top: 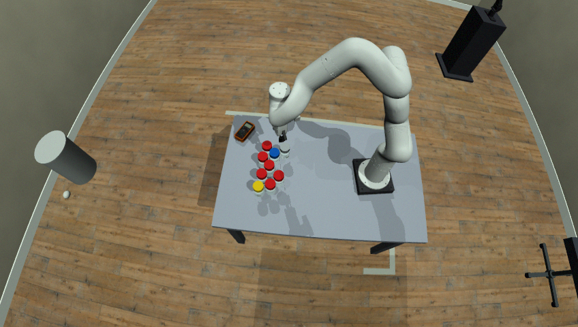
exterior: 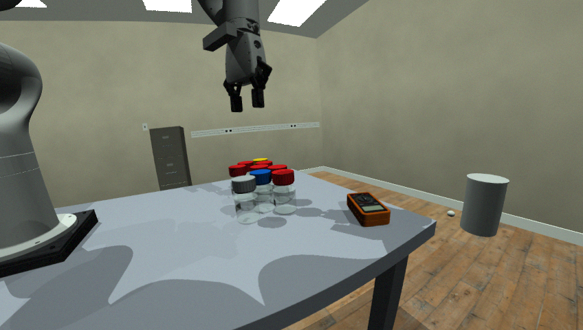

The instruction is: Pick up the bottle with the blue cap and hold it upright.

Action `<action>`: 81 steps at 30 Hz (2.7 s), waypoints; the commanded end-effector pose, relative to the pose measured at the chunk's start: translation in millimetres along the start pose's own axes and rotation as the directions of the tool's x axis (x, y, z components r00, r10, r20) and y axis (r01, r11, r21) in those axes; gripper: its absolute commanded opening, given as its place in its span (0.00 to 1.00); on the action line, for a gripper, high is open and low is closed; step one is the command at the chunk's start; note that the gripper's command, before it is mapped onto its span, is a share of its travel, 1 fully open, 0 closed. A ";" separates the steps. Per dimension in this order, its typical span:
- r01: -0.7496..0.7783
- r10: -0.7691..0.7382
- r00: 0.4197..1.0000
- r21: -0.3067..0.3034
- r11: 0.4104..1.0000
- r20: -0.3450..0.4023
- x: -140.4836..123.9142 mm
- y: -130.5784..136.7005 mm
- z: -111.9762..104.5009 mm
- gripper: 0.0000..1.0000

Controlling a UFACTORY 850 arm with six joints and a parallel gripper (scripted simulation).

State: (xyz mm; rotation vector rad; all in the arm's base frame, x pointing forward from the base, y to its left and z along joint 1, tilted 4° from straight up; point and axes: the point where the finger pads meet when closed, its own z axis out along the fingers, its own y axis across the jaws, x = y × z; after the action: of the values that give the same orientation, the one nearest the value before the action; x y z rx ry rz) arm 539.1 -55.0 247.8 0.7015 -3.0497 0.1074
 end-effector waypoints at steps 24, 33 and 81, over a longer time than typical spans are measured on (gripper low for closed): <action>0.033 -0.033 0.999 -0.004 0.999 0.002 5.1 2.5 114.8 0.79; 0.034 -0.034 0.999 -0.001 0.999 0.005 2.2 0.2 122.7 0.79; 0.034 -0.034 0.999 -0.002 0.999 0.005 2.0 0.4 208.5 0.79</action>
State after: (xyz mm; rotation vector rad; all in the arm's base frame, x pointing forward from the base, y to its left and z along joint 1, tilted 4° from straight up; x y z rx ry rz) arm 537.0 -69.4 45.5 0.7537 -3.0387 0.1013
